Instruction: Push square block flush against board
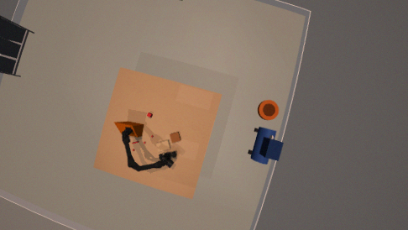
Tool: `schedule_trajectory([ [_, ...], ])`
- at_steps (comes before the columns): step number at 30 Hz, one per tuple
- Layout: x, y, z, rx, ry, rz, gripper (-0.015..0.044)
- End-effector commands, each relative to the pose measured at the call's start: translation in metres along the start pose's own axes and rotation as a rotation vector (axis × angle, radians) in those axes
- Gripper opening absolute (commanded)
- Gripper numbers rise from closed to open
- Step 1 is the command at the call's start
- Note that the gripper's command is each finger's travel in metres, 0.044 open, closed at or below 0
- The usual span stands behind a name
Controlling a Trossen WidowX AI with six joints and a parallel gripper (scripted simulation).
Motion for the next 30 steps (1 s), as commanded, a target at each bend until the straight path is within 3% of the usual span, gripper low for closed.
schedule_trajectory([
  [1, 0.006, 0.0, 0.001, 0.004, -0.003, 0.001, 0.0],
  [6, 0.002, -0.052, 0.0, 0.005, -0.003, 0.004, 0.0],
  [13, -0.001, -0.056, 0.002, 0.018, -0.015, 0.003, 0.0],
  [24, -0.023, -0.051, -0.048, 0.003, -0.09, 0.005, 0.0],
  [28, -0.022, -0.002, -0.048, 0.002, -0.09, 0.003, 0.0],
  [30, -0.022, 0.001, -0.048, 0.002, -0.09, 0.002, 0.0],
])
Point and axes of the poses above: the point midway between the two fingers, 35 mm back from their tips, its own y axis out along the fingers, its own z axis across the jaws, x = y × z, the point moved 5 cm from there along -y, back along the fingers, and after that the axes turned 2 degrees about y, right-handed, at the moved point
